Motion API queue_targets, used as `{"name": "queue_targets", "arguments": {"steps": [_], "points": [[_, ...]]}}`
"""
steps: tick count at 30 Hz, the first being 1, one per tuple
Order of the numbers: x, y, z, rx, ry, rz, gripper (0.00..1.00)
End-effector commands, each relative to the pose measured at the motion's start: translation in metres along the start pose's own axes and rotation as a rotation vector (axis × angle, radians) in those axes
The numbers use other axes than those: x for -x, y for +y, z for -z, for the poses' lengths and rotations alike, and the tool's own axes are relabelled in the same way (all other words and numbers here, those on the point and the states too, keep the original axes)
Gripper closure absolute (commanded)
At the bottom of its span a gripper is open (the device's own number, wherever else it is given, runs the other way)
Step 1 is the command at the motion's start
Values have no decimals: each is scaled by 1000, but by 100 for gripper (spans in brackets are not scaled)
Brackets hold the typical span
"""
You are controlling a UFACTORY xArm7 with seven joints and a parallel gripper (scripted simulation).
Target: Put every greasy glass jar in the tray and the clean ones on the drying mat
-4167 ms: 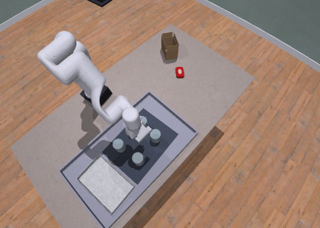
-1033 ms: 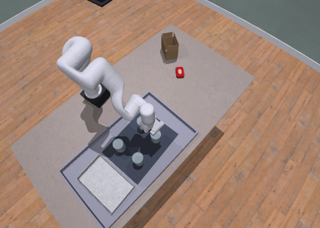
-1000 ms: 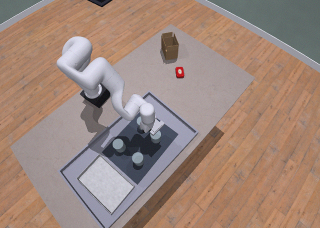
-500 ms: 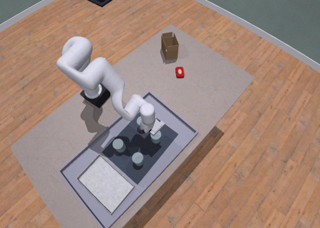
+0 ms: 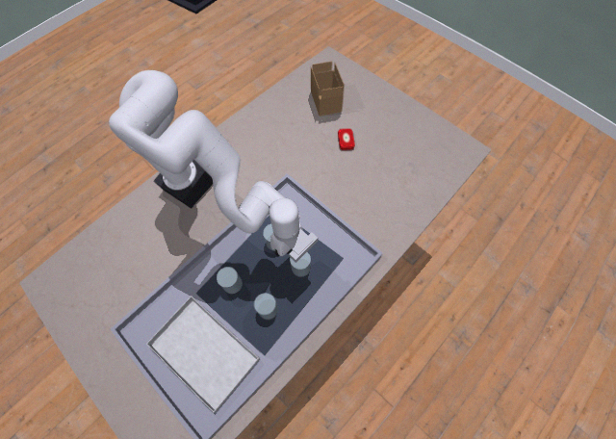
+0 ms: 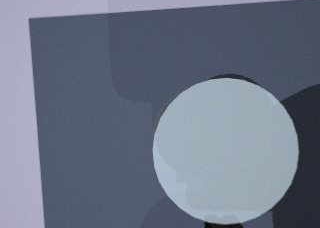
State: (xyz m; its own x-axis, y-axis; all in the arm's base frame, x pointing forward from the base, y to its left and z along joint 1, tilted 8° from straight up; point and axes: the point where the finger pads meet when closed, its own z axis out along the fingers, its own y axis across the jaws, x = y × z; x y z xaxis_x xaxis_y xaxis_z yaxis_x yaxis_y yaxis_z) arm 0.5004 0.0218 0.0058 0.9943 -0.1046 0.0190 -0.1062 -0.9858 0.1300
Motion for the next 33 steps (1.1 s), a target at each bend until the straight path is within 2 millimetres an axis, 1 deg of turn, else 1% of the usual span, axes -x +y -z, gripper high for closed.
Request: {"name": "queue_targets", "arguments": {"steps": [1, 33], "points": [[-2, -1, 2, -2, 5, 0, 100], [-6, -1, 5, -2, 5, 0, 100]]}}
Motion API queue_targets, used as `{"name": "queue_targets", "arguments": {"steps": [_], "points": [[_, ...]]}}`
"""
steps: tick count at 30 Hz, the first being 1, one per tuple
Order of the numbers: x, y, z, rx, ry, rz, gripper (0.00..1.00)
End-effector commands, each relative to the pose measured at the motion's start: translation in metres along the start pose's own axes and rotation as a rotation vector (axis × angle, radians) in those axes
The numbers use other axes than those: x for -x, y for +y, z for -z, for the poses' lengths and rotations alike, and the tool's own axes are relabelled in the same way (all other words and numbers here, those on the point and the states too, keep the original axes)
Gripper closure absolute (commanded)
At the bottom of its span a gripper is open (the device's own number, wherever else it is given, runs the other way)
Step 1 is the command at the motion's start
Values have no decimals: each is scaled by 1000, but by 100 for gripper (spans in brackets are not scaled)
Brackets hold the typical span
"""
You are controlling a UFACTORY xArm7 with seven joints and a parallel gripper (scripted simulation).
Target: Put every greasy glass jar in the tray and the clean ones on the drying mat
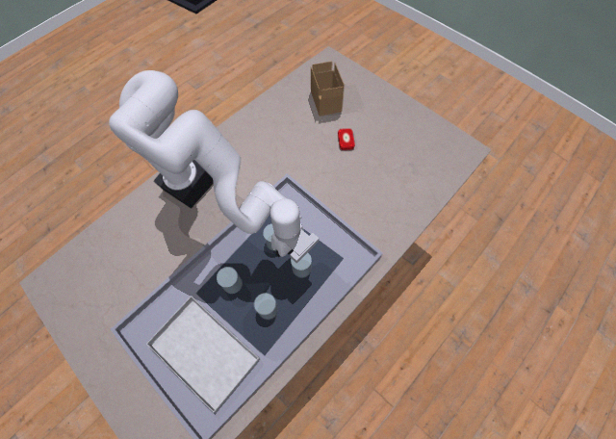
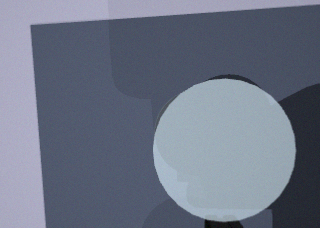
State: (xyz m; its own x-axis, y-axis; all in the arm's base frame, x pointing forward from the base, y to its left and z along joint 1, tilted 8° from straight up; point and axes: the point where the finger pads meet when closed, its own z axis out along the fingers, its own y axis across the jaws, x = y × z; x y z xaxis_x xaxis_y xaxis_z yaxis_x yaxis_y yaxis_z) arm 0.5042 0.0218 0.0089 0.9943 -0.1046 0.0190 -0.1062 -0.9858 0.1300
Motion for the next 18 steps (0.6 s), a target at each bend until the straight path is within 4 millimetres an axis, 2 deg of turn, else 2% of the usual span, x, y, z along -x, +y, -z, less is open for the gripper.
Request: {"name": "queue_targets", "arguments": {"steps": [1, 7, 18], "points": [[-2, -1, 2, -2, 5, 0, 100], [-3, -1, 3, -2, 5, 0, 100], [23, -1, -5, -2, 5, 0, 100]]}}
